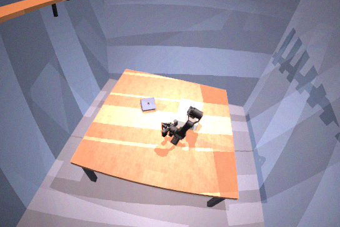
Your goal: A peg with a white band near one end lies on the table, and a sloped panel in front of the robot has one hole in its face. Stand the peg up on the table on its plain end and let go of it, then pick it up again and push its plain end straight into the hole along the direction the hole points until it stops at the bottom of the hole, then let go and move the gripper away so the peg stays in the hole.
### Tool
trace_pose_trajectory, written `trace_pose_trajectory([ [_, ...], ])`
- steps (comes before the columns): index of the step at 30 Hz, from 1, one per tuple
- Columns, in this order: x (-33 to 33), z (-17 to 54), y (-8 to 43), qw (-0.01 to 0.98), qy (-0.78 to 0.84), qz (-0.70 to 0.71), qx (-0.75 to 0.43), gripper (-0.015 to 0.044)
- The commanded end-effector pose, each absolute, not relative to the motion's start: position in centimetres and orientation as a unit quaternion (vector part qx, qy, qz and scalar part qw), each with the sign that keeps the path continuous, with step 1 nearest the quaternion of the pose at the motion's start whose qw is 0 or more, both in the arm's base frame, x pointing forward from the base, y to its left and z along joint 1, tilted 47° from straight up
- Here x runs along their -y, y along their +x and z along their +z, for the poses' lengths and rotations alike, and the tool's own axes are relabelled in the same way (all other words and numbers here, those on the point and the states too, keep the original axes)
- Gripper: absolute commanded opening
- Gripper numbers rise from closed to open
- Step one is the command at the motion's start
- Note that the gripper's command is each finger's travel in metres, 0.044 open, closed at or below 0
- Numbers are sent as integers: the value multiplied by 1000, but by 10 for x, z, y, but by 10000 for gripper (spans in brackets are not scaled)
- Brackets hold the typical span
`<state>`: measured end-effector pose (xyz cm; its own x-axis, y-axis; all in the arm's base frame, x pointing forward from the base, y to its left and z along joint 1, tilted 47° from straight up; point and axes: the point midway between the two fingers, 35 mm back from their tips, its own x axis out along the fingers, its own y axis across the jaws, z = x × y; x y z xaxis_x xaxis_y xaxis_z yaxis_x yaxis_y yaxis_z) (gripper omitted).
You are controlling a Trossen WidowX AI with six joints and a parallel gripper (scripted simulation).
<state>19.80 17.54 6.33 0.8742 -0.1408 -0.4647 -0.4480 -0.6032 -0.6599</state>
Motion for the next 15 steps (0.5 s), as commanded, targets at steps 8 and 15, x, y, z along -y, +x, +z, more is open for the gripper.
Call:
trace_pose_trajectory([
  [8,-178,60,198,410,-877,187,-168,49],
  [15,-178,61,196,408,-878,186,-168,49],
])
